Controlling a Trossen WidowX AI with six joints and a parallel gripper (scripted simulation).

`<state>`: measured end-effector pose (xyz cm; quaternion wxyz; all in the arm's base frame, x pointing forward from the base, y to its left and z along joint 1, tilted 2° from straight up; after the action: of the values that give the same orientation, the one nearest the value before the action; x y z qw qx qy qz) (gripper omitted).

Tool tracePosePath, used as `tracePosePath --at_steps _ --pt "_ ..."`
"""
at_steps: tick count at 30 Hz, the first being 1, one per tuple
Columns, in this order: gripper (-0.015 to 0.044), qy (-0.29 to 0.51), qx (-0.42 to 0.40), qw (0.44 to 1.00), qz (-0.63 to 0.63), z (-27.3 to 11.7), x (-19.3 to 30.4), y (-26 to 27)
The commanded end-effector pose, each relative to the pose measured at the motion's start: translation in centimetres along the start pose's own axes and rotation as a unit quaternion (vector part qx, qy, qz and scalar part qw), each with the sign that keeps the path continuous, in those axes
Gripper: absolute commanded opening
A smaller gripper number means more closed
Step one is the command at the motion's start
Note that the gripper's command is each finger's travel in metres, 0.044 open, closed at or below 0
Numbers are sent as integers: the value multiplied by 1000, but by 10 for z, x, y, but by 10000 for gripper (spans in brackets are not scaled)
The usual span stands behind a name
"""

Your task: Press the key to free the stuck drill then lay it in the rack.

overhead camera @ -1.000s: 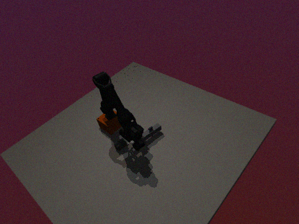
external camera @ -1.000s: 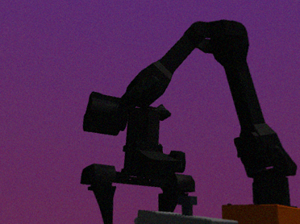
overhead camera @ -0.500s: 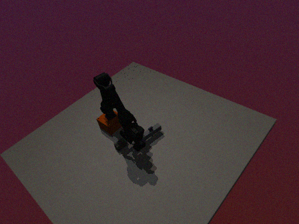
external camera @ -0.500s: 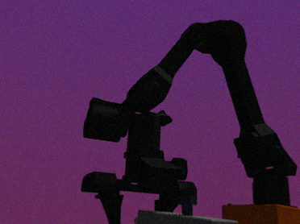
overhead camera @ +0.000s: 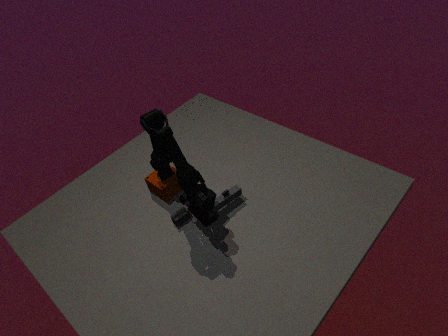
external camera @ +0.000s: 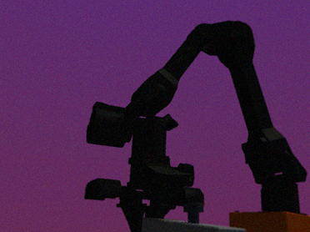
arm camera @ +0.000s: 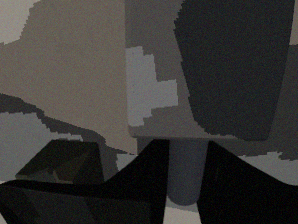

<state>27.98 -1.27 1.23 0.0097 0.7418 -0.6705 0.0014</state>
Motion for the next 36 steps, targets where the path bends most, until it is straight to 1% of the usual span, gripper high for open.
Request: tracePosePath --at_steps 1,32,36 --pt "0 0 3 1000 0 0 0 -1" --pt "0 3 0 1000 2 -4 45 1" --pt "105 0 -4 1000 4 -1 41 5"
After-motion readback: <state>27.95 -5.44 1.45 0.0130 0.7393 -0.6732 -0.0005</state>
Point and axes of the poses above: the point midway between the two fingers, 35 mm back from their tips, its own z axis out along the fingers, its own y axis across the jaws, x = y × z, the point moved 5 cm from there along -z, back along the fingers, and after that the axes turned 5 degrees about -z, right-handed, at the moved point
